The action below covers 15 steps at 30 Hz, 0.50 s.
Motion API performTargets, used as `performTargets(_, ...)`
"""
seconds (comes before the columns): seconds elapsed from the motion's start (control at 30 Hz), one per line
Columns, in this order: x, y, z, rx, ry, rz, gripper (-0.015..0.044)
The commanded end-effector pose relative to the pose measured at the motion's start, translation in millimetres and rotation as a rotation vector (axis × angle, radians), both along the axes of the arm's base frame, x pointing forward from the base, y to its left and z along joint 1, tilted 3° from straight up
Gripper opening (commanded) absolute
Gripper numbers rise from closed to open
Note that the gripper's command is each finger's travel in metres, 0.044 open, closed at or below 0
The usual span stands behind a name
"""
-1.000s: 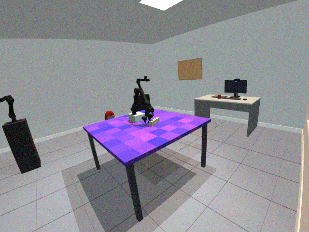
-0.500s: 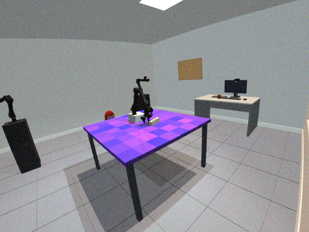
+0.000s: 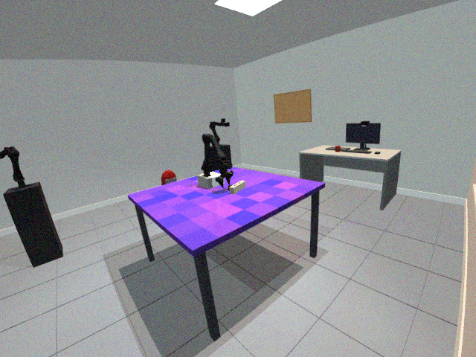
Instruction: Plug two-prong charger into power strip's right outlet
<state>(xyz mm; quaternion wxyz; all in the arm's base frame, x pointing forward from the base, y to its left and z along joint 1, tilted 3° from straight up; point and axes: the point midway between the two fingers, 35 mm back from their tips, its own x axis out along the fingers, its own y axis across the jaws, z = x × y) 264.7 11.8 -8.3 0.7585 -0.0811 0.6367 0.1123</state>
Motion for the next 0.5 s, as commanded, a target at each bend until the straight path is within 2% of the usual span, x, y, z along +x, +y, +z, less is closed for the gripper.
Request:
performTargets(0.0,5.8,0.6,28.0,0.065,-0.202,-0.001,0.044)
performTargets(0.17,7.0,1.4,56.9,0.117,-0.416,0.011,0.044)
performTargets(0.47,6.9,1.4,58.0,0.118,-0.424,0.012,0.044)
